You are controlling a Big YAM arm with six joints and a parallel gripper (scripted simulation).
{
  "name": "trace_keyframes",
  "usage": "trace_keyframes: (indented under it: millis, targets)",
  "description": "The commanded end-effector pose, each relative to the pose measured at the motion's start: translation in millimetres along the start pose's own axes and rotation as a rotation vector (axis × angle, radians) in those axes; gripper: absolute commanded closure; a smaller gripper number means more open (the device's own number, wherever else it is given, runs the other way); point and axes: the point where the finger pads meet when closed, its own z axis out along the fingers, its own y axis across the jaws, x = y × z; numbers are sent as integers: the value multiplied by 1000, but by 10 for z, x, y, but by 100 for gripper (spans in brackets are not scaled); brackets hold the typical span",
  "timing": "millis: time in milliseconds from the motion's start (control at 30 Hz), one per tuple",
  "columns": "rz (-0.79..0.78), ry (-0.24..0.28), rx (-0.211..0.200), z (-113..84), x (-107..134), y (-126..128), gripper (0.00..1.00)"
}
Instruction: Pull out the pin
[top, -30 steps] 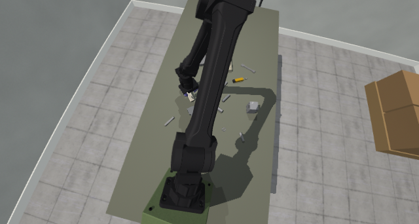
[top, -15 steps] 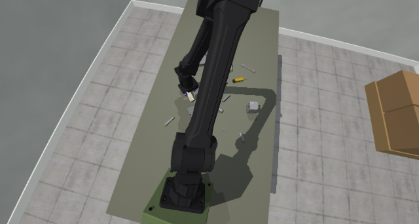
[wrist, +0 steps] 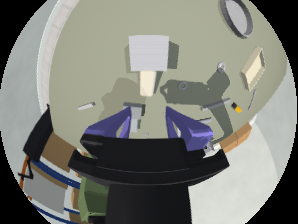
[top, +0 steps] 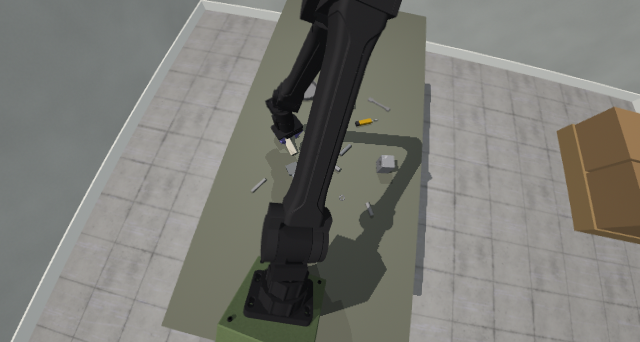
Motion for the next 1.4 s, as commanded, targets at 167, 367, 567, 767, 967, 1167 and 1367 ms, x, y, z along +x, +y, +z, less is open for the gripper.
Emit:
trace_keyframes:
  millis: [167,367,567,767,967,1167,1367]
  targets:
    - [-3,-5,-9,-219,-21,90,47]
    - [-4,-3,-10,-346,7,102,47]
    - [-4,-3,-11,-356,10,103,47]
    - [-4,-3,-11,-363,10,103,47]
    - [-4,-2,-11,-451,13,105,47]
    - [-4,-2,-11,-452,13,105,47]
    - [-4,-2,-11,-452,13,105,47]
